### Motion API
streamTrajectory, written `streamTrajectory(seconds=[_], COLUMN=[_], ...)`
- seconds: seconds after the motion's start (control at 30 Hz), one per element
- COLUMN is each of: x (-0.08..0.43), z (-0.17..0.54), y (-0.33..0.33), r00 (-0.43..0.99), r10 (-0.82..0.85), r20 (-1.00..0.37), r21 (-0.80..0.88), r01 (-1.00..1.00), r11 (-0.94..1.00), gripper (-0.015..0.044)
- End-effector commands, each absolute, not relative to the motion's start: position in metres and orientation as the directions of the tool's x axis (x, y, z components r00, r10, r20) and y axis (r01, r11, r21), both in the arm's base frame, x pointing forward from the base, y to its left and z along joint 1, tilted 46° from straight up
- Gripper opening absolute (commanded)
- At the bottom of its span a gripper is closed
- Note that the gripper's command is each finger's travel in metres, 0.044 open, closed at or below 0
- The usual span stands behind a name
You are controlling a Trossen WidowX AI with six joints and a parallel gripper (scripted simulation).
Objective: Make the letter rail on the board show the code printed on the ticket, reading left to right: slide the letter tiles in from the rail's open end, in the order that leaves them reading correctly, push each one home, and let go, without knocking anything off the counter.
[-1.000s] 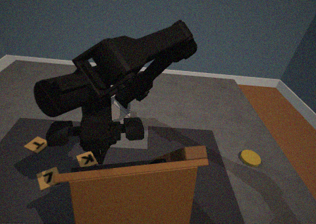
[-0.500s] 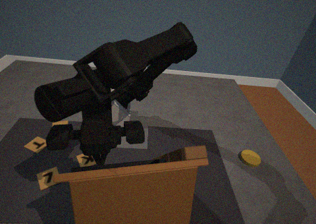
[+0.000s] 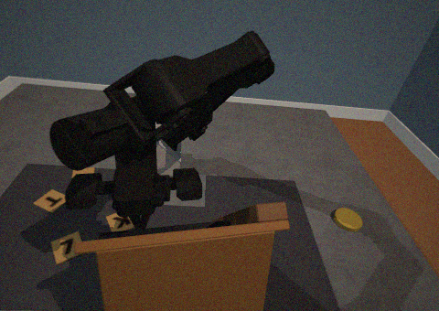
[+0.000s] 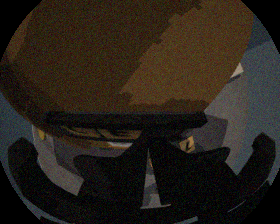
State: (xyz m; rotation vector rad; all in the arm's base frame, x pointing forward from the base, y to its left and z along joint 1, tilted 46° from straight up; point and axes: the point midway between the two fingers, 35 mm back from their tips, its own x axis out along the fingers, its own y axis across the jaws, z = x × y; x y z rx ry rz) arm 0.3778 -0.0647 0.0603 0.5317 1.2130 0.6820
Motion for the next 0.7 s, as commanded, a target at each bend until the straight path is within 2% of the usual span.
streamTrajectory(seconds=[0.0, 0.67], x=[0.3764, 0.3747], z=[0.0611, 0.0647], y=[-0.0628, -0.0574], r00=[0.199, 0.199], r10=[0.726, 0.727], r20=[-0.658, -0.658], r21=[0.702, 0.703], r01=[-0.186, -0.186], r11=[0.687, 0.687], gripper=[0.0, 0.0])
